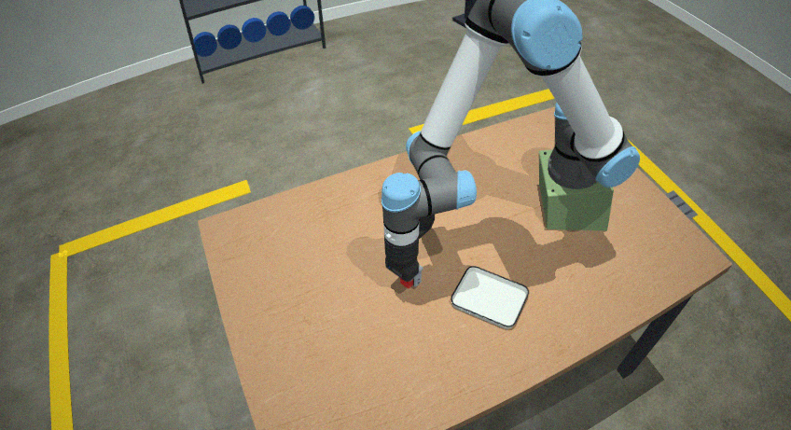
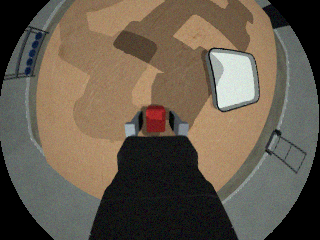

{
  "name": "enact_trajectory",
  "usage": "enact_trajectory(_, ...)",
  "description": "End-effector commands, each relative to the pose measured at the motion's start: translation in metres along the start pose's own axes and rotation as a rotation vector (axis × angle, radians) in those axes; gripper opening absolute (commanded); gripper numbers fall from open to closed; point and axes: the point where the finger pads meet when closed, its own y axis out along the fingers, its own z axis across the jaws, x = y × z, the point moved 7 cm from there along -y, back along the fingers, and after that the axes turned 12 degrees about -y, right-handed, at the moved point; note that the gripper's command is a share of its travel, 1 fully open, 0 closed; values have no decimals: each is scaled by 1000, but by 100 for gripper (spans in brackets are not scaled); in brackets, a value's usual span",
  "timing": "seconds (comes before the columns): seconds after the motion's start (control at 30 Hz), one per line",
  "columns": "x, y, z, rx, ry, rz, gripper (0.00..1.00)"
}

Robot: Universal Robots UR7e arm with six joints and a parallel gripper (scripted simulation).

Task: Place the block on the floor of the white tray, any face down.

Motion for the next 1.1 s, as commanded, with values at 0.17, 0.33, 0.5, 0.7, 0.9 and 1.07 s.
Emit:
enact_trajectory(0.17, 1, 11, 0, -2, 0, -2, 91)
enact_trajectory(0.33, 1, 11, 0, -2, 0, -2, 91)
enact_trajectory(0.5, 1, 11, 0, -2, 0, -2, 91)
enact_trajectory(0.7, 1, 11, 0, -2, 0, -2, 0)
enact_trajectory(0.9, 1, 11, 0, -2, 0, -2, 0)
enact_trajectory(1.07, 1, 11, 0, -2, 0, -2, 0)
